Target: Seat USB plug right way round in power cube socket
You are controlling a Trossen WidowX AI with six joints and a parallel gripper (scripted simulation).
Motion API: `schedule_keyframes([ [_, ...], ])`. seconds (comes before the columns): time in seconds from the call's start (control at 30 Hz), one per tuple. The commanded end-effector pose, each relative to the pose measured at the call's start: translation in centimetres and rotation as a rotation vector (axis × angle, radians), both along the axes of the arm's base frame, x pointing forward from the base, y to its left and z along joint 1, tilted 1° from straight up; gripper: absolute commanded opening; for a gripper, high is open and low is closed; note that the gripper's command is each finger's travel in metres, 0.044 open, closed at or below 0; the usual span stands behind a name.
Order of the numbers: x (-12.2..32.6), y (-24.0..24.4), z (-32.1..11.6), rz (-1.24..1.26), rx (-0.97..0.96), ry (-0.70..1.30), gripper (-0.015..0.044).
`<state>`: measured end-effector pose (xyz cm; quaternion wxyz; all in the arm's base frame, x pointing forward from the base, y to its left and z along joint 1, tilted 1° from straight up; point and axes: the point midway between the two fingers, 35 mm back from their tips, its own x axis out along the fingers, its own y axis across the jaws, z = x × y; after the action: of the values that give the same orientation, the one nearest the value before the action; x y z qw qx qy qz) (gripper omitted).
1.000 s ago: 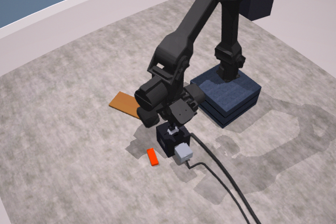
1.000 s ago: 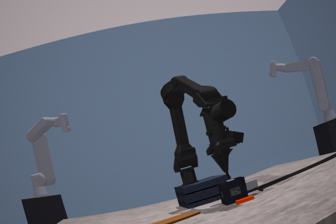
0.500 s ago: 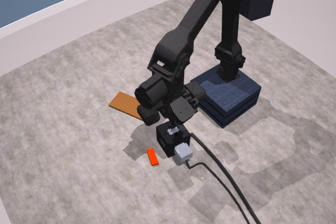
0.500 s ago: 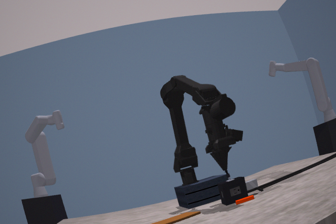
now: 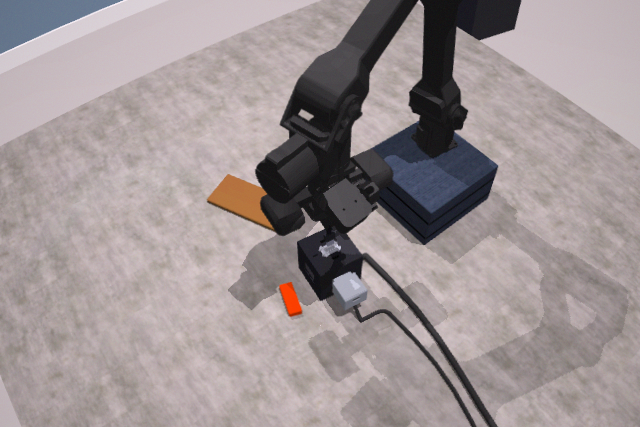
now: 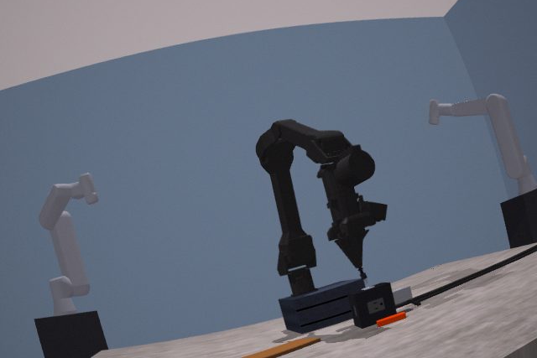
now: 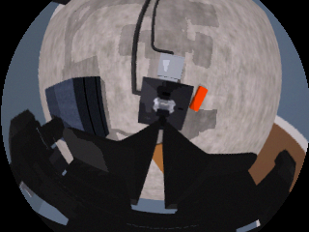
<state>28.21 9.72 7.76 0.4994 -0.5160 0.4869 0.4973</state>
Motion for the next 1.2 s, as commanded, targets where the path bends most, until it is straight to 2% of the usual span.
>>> schedule_keyframes([
  [0.0, 0.23, 0.09, 0.53, -0.001, 0.003, -0.009, 0.0000],
  [0.6, 0.10, 0.05, 1.14, -0.016, 0.002, -0.005, 0.0000],
  [1.17, 0.02, 0.02, 1.01, -0.431, 0.015, -0.004, 0.0000],
])
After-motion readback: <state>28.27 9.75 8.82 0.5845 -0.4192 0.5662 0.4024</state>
